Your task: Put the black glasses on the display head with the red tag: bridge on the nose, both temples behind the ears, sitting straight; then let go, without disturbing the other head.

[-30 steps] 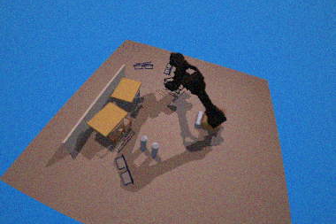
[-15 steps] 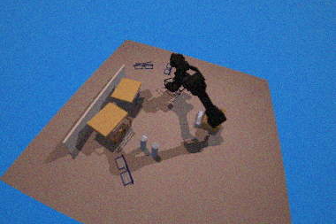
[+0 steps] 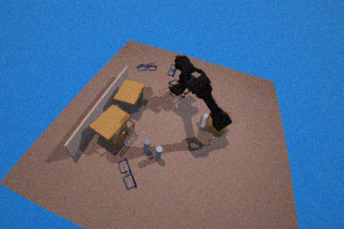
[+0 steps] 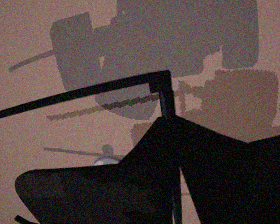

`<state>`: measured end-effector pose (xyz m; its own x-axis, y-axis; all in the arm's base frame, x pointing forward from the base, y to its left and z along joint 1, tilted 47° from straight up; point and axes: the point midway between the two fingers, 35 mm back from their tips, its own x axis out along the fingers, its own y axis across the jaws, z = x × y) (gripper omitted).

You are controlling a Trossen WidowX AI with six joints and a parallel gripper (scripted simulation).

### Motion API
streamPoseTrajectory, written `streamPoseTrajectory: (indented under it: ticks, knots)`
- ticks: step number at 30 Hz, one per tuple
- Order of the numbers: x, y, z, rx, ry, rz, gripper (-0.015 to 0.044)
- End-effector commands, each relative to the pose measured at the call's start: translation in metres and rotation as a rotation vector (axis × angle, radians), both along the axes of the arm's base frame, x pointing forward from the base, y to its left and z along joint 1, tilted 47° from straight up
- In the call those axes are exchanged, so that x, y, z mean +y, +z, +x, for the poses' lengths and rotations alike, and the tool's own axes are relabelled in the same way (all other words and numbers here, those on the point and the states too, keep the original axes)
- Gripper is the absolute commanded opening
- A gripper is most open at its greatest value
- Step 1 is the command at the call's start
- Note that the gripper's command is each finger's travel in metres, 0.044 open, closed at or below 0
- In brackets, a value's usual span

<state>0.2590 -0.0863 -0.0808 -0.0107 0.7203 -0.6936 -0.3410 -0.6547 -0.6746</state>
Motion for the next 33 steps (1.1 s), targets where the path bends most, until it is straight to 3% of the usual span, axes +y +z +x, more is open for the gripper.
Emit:
streamPoseTrajectory:
  ticks: [1, 33]
  knots:
    - [0.001, 0.002, -0.002, -0.001, -0.003, 0.001, 0.0]
    - [0.007, 0.008, -0.013, -0.001, -0.003, 0.001, 0.0]
